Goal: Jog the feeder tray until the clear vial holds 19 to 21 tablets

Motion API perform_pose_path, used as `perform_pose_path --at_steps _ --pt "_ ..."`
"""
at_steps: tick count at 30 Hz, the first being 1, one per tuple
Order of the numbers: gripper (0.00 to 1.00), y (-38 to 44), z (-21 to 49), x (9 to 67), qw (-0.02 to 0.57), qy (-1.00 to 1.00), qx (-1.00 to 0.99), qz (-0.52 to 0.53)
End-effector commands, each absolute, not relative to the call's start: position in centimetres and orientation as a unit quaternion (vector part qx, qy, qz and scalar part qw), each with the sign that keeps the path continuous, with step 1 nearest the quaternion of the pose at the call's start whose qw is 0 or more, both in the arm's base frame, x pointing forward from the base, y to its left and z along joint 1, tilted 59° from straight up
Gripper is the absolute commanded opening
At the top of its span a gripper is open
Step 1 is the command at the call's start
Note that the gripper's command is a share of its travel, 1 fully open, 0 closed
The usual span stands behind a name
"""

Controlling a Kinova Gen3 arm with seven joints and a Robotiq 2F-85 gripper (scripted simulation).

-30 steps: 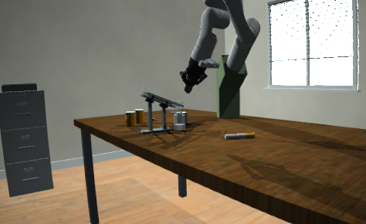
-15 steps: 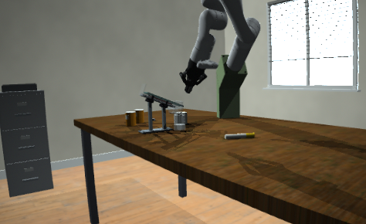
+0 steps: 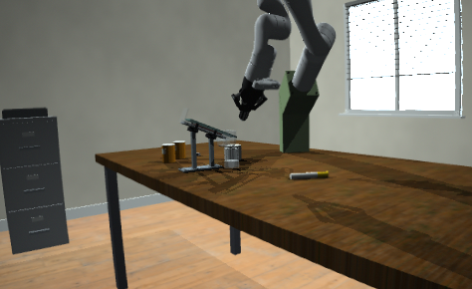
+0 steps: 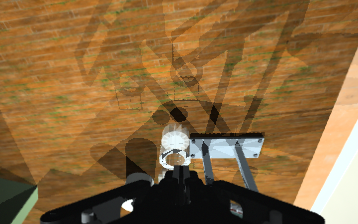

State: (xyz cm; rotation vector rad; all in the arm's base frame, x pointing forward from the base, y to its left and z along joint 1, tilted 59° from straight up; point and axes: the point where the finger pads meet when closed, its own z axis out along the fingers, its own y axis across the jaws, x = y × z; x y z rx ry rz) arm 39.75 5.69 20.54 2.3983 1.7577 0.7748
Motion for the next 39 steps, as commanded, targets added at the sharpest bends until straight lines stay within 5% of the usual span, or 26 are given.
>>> perform_pose_path --at_steps 1,39 --pt "0.00 5.6 20.2 39.6 0.031 0.570 0.782 0.250" --pt "0.00 7.2 17.2 40.7 0.024 0.567 0.786 0.245"
